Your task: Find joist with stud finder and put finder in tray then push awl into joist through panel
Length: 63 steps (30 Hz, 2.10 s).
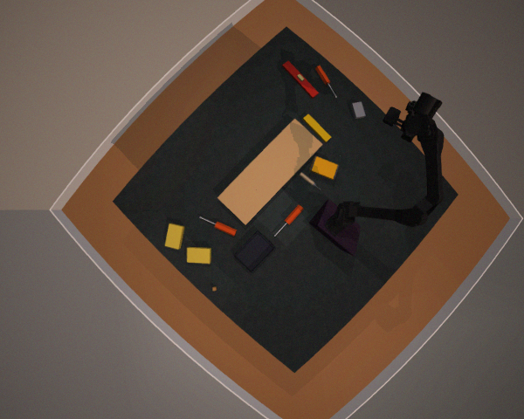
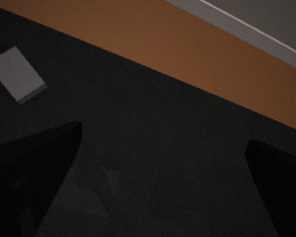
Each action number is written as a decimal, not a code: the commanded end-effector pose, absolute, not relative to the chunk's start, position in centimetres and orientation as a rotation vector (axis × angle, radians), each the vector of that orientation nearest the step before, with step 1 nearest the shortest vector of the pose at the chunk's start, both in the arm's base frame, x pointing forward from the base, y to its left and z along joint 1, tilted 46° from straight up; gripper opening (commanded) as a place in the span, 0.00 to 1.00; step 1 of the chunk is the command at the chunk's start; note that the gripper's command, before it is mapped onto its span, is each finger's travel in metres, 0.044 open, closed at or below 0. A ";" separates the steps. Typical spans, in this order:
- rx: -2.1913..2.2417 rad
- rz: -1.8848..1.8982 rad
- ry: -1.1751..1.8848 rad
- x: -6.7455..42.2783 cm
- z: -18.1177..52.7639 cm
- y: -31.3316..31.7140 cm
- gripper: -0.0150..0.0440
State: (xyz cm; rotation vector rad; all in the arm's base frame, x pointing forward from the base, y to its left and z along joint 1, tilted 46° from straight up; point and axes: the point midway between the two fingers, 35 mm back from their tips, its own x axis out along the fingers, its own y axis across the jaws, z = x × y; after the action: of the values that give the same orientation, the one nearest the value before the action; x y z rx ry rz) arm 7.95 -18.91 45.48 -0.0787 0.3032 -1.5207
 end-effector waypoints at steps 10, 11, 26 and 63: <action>0.605 -1.391 0.050 17.3 33.3 -18.4 1.00; 0.646 -1.388 0.039 17.7 32.5 -18.2 1.00; 1.243 -1.437 -0.114 20.6 20.7 -14.6 1.00; 1.581 -1.557 -0.246 20.3 13.1 -12.7 1.00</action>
State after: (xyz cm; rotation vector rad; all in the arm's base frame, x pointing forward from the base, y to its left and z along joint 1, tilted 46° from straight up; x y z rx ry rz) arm 20.18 -12.43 13.54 1.5819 -0.2571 -1.5550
